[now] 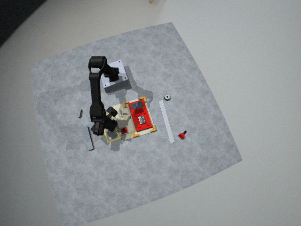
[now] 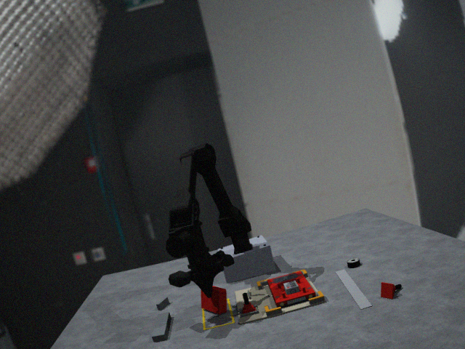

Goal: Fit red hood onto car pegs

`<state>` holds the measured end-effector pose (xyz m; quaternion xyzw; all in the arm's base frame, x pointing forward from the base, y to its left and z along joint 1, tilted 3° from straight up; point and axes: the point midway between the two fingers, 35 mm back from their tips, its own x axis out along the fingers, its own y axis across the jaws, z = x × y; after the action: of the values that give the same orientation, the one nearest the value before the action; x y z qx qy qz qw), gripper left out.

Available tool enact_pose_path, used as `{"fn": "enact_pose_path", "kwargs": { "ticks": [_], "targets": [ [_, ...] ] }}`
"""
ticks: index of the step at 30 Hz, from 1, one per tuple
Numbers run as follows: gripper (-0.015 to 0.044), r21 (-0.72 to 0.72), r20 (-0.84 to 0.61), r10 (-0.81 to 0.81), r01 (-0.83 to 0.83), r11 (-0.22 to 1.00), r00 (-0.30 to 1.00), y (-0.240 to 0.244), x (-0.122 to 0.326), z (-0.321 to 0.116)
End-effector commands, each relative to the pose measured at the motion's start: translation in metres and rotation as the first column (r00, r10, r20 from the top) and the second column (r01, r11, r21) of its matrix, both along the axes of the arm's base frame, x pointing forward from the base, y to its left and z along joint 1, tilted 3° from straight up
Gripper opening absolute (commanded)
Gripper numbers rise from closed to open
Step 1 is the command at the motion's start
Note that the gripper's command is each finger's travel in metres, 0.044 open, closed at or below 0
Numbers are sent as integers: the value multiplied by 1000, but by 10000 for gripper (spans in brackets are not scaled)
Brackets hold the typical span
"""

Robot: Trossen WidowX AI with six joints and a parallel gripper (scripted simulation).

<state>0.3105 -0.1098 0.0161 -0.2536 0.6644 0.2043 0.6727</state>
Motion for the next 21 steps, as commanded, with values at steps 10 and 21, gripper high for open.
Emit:
{"fn": "enact_pose_path", "kwargs": {
  "ticks": [10,21],
  "targets": [
    [0,-6,6,-4,4,1000,1000,6,-5,1],
    [0,-5,5,-4,4,1000,1000,12,-9,3]
  ]
}}
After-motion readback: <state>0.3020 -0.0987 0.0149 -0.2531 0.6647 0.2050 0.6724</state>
